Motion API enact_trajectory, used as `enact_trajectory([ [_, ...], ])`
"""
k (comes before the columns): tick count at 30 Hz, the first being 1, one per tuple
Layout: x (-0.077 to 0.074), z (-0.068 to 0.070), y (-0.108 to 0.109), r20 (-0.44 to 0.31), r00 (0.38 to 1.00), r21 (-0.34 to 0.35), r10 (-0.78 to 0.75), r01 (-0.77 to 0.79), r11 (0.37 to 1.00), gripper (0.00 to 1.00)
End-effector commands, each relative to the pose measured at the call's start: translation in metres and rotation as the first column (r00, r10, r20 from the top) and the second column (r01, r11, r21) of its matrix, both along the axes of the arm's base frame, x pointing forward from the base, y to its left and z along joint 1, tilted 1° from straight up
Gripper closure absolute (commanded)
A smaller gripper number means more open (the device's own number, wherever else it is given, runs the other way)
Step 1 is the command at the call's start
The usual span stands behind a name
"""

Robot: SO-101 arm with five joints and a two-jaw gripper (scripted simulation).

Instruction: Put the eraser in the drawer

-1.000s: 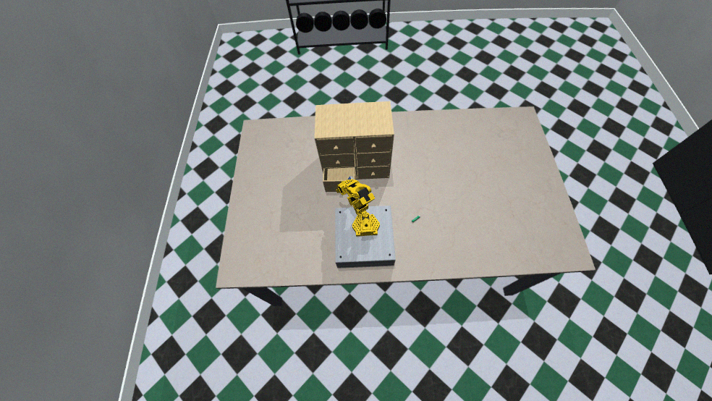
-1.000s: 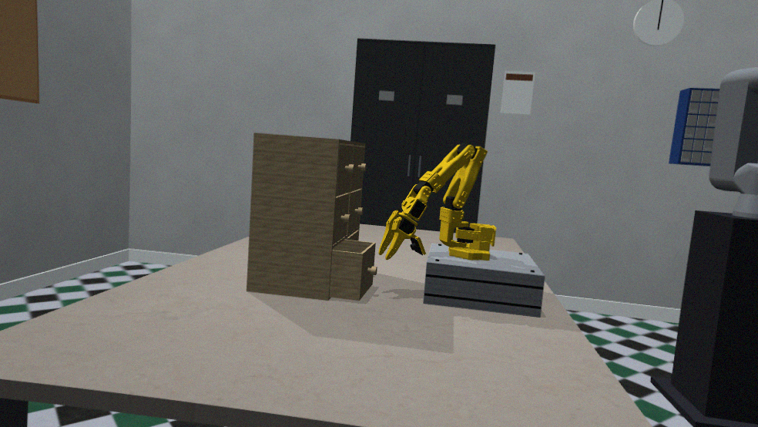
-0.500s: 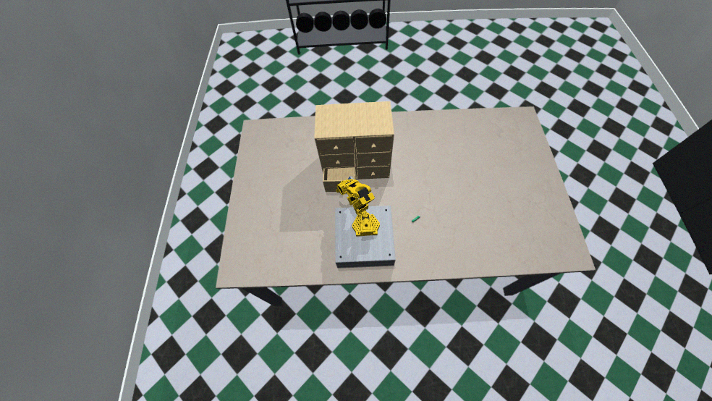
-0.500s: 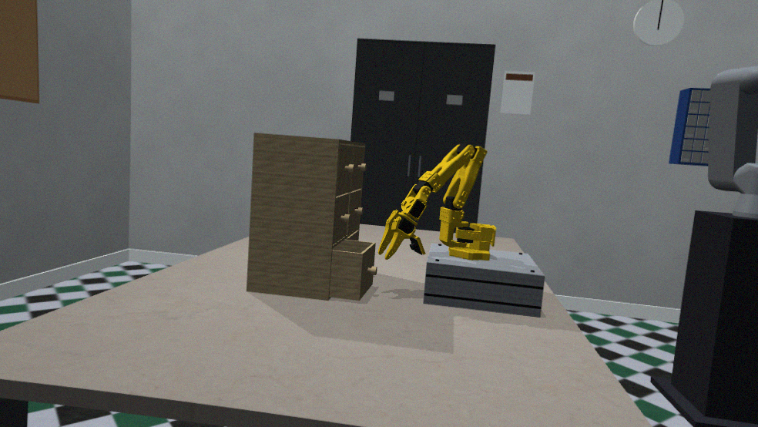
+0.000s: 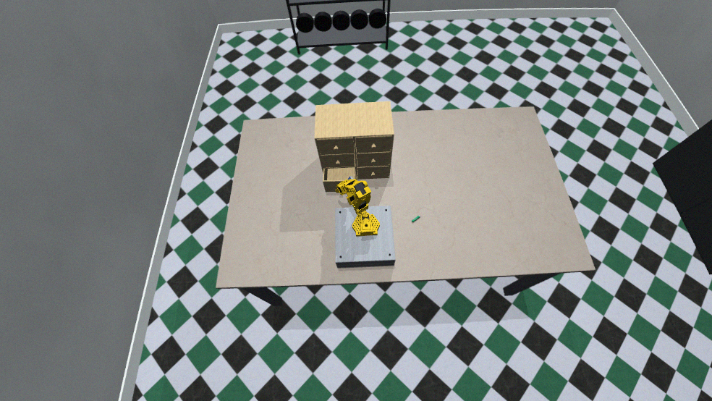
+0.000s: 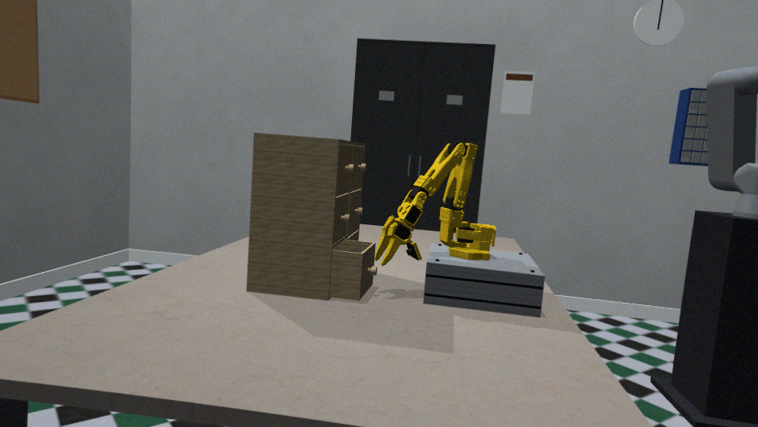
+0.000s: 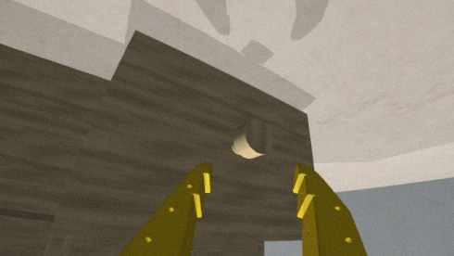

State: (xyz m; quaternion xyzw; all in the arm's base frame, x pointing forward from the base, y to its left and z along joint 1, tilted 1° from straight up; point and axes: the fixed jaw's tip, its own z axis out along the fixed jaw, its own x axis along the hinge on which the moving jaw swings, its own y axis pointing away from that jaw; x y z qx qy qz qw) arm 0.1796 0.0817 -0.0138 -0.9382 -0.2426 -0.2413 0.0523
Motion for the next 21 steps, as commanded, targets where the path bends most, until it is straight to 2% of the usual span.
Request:
enact_trajectory([
  [1,0.003,0.001,0.003,0.013,1.0,0.009,0.006,-0.006,1.0,0.79],
  [6,0.003,0.001,0.003,0.013,1.0,0.009,0.006,-0.006,1.0,0.79],
  [11,0.009,-0.015,0.006,0.013,1.0,0.01,0.003,-0.004,1.0,0.79],
  [21,0.009,-0.015,0.006,0.013,1.0,0.01,0.003,-0.004,1.0,0.79],
])
